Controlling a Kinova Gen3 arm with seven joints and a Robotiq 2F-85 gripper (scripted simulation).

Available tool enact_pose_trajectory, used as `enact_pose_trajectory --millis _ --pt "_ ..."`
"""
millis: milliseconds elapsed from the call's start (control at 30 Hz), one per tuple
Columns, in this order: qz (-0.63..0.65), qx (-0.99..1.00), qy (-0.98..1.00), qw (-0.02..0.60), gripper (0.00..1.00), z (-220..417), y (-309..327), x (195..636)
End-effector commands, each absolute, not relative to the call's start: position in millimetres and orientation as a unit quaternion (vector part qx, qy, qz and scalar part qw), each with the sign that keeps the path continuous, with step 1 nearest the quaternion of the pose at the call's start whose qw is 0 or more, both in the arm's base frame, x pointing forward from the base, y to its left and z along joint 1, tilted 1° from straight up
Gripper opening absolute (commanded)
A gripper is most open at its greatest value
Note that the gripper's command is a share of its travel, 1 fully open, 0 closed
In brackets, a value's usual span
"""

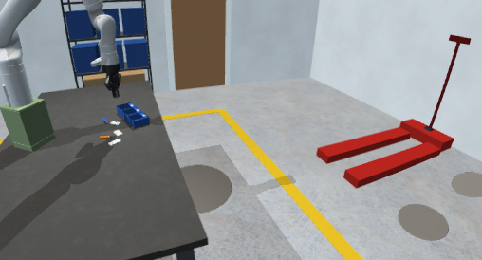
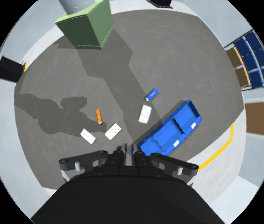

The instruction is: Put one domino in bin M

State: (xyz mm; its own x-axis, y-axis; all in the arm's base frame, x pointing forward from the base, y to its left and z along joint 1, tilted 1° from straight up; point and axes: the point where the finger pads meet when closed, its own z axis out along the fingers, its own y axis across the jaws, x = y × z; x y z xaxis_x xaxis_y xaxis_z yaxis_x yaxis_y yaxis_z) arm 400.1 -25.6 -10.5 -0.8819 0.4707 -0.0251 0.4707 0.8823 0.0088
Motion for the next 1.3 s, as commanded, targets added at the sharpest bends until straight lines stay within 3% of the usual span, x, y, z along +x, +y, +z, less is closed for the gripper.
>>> enact_pose_trajectory --millis 0,367,1267 --pt "-0.002 0.283 0.959 0.006 0.09 -36 -14 410" --pt "0.000 0.533 0.846 0.006 0.09 -102 0 463" --pt "0.003 0.907 0.421 0.005 0.09 -102 0 463"
